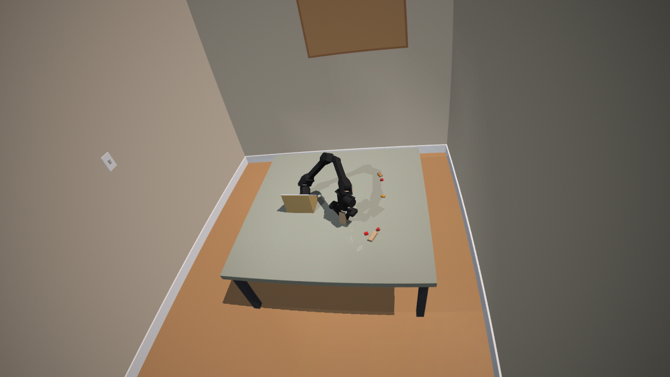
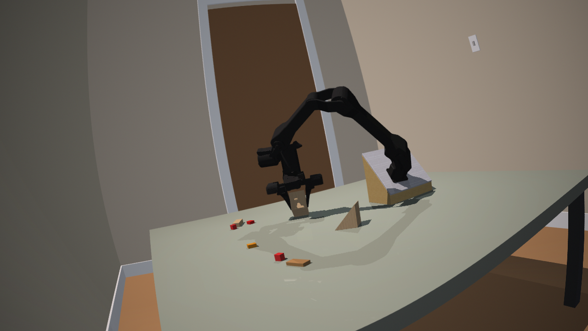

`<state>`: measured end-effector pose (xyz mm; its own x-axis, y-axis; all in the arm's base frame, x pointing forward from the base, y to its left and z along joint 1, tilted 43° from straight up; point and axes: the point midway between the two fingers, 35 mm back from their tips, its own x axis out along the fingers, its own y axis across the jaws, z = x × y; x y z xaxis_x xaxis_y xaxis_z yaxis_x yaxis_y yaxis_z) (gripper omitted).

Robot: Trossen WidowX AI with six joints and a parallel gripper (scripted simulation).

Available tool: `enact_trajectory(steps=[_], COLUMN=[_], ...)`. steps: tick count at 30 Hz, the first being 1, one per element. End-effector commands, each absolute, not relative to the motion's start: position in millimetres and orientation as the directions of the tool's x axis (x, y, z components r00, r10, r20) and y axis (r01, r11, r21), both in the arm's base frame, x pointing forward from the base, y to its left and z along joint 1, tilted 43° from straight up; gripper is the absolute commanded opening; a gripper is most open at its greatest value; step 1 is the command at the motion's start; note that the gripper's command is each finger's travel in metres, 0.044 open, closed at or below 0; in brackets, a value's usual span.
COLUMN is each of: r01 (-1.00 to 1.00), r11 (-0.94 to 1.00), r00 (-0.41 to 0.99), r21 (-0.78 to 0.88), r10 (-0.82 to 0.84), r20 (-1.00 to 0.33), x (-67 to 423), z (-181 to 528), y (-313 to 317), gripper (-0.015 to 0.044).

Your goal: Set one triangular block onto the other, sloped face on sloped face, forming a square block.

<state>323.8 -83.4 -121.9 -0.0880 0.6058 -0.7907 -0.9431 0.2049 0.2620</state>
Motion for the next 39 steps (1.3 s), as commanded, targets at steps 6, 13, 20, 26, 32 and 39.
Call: enact_trajectory(steps=[6, 13, 20, 26, 32, 39], r01=[-0.945, -0.945, -0.945, -0.937, -0.937, -0.937], r11=[0.21, 0.211, 0.212, 0.226, 0.226, 0.226], r00=[0.003, 0.057, 0.116, 0.137, 0.137, 0.137], r21=[0.251, 0.25, 0.249, 0.267, 0.267, 0.267], r10=[0.772, 0.86, 0.93, 0.939, 0.939, 0.939], r20=[-0.635, -0.508, -0.35, -0.315, -0.315, -0.315], x=[319.9, 315.7, 311.0, 307.7, 307.7, 307.7], z=[-127.1, -133.6, -142.3, -145.4, -145.4, -145.4], y=[-101.1, -110.9, -120.2, -119.6, -119.6, -119.6], gripper=[0.0, 0.0, 0.0, 0.0026, 0.0184, 0.0368])
